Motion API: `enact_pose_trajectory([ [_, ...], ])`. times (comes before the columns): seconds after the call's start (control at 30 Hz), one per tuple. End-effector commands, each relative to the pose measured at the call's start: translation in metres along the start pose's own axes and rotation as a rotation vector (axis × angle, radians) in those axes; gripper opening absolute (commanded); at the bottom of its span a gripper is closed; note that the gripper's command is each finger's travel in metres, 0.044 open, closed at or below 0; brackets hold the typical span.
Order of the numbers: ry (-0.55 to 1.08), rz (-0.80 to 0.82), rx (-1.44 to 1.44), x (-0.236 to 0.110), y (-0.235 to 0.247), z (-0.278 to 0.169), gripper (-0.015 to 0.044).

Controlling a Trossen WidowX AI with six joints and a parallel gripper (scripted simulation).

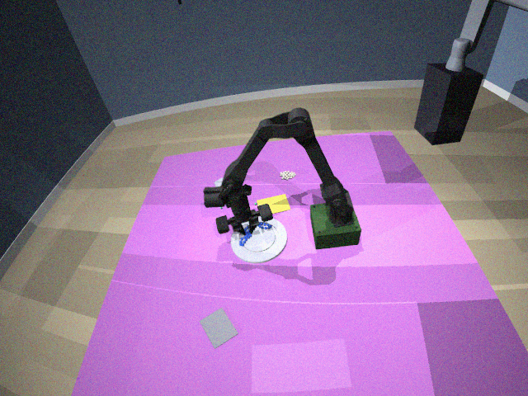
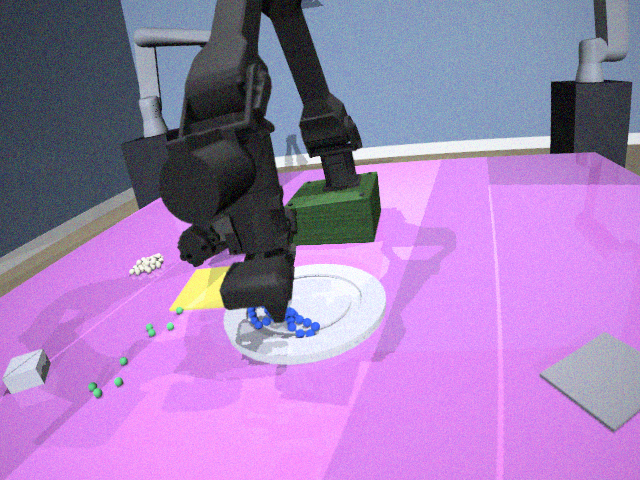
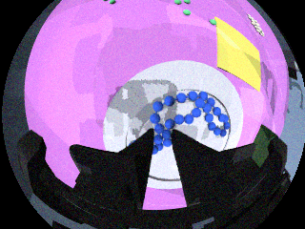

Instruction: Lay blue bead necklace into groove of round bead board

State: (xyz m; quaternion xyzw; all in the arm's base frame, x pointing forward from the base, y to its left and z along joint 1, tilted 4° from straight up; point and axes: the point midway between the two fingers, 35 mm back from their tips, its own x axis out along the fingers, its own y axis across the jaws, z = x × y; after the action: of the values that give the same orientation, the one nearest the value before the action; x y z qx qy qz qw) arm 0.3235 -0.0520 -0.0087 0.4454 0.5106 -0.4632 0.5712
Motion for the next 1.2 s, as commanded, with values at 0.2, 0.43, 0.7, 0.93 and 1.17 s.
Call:
enact_pose_trajectory([
  [0.2, 0.000, 0.001, 0.000, 0.000, 0.000, 0.000, 0.0000],
  [0.43, 0.000, -0.004, 0.003, -0.006, -0.001, 0.000, 0.0000],
  [0.7, 0.001, -0.005, 0.003, -0.007, -0.006, -0.001, 0.0000],
  [0.93, 0.001, -0.005, 0.003, -0.006, -0.011, -0.001, 0.0000],
  [1.17, 0.001, -0.005, 0.003, -0.002, -0.011, -0.001, 0.0000],
])
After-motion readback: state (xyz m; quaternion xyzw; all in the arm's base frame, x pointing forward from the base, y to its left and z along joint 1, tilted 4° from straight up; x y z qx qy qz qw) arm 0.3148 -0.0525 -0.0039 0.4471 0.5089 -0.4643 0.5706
